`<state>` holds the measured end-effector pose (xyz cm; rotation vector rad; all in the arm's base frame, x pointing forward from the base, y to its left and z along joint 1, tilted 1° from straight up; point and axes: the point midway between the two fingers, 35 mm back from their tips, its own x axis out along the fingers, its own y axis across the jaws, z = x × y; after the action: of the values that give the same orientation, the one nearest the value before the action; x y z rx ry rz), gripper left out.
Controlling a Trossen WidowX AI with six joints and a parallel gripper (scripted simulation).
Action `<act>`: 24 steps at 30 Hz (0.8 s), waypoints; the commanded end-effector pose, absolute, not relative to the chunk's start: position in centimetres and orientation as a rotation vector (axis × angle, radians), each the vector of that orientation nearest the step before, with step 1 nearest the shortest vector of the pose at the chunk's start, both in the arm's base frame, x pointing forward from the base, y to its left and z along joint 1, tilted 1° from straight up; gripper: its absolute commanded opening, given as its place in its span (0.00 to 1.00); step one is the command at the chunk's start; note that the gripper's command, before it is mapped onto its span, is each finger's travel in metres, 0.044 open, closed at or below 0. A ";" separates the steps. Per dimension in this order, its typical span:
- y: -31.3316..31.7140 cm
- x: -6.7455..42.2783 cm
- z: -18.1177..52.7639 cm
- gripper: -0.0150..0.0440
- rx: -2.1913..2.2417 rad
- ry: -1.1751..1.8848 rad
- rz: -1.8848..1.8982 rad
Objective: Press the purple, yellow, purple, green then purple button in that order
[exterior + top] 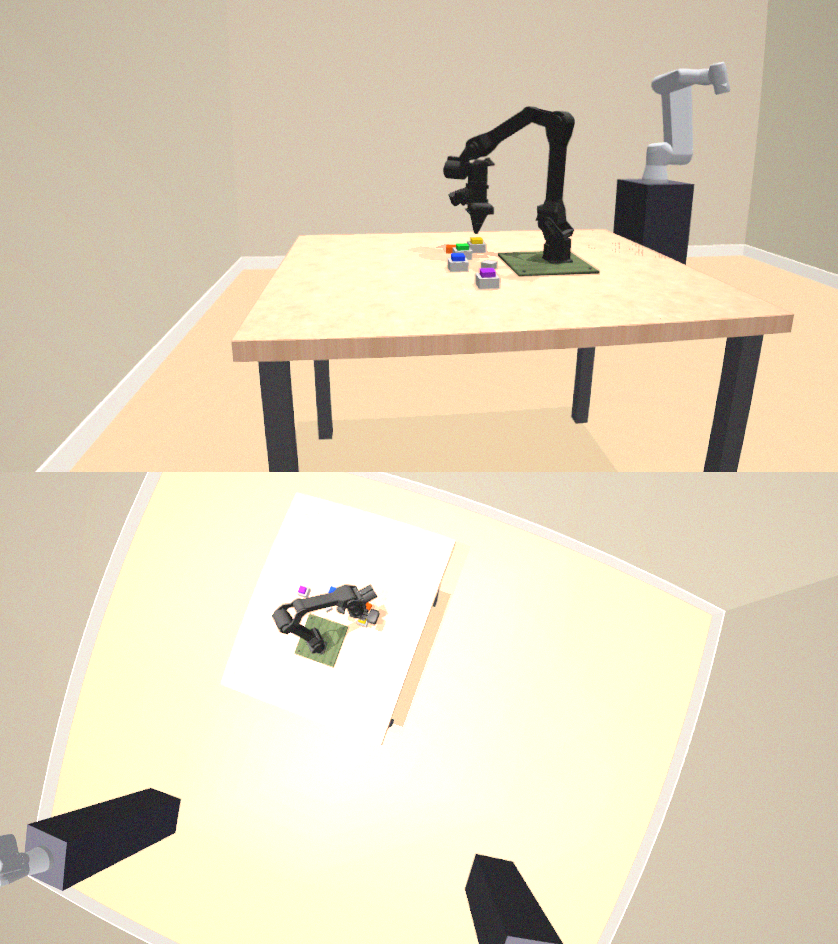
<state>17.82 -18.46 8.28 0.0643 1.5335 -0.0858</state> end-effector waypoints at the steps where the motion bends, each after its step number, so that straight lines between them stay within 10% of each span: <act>1: -18.3 17.7 7.2 0.29 0.069 1.541 -0.072; 24: -18.2 17.7 6.2 0.29 0.069 1.541 -0.072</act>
<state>17.80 -18.41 6.37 0.0663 1.5367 -0.0830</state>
